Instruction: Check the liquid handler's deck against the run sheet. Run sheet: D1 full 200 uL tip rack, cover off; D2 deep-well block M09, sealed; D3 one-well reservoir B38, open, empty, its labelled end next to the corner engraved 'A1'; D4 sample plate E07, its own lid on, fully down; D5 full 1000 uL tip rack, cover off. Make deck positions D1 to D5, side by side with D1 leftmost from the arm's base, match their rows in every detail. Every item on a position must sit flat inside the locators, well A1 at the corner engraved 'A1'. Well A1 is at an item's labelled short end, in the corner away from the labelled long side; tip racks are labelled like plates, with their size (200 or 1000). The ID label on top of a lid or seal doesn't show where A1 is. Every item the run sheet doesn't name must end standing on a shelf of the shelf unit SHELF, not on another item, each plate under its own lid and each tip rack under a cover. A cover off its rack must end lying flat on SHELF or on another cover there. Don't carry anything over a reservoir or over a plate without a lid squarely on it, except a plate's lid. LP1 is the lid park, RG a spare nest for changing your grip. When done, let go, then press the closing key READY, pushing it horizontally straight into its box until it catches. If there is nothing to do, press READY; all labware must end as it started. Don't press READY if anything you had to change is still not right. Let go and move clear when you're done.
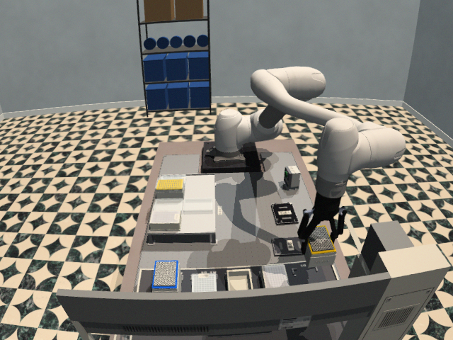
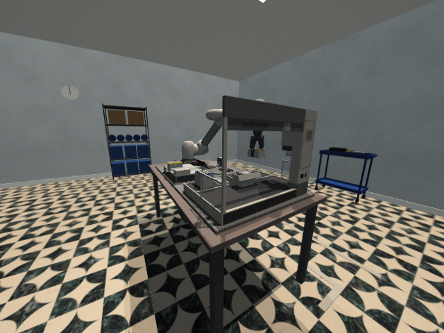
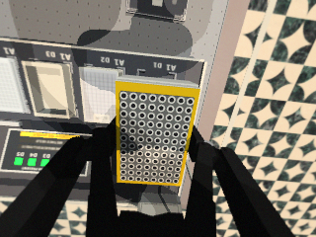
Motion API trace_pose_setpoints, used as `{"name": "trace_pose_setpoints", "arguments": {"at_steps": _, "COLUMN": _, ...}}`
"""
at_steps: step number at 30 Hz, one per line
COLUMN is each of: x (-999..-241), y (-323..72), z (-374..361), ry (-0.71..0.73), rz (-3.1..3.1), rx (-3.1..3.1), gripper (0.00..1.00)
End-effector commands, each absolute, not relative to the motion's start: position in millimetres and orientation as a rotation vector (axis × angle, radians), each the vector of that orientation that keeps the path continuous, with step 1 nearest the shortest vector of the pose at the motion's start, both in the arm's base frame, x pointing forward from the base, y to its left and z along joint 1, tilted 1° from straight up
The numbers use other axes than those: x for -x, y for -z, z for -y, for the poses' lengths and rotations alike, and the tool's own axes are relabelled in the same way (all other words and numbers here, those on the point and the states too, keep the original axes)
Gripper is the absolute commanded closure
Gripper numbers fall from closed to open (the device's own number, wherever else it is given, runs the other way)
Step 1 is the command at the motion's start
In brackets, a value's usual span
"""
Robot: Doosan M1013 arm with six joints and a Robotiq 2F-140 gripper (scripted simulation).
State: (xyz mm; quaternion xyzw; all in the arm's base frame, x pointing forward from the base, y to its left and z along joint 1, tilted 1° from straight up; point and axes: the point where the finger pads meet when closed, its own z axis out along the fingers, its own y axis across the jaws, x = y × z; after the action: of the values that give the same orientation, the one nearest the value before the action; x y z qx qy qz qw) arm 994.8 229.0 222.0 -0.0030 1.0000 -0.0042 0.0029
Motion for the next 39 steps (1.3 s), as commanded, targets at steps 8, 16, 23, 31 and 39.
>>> {"name": "trace_pose_setpoints", "arguments": {"at_steps": 8, "x": -995, "y": -240, "z": -229, "ry": 0.012, "rz": -3.134, "rx": 0.009, "gripper": 0.90}}
{"name": "trace_pose_setpoints", "arguments": {"at_steps": 16, "x": -995, "y": -250, "z": -229, "ry": 0.012, "rz": -3.134, "rx": 0.009, "gripper": 0.90}}
{"name": "trace_pose_setpoints", "arguments": {"at_steps": 23, "x": -995, "y": -262, "z": -229, "ry": 0.012, "rz": -3.134, "rx": 0.009, "gripper": 0.90}}
{"name": "trace_pose_setpoints", "arguments": {"at_steps": 31, "x": -995, "y": -272, "z": -230, "ry": 0.012, "rz": -3.134, "rx": 0.010, "gripper": 0.90}}
{"name": "trace_pose_setpoints", "arguments": {"at_steps": 39, "x": -994, "y": -283, "z": -230, "ry": 0.012, "rz": -3.134, "rx": 0.010, "gripper": 0.90}}
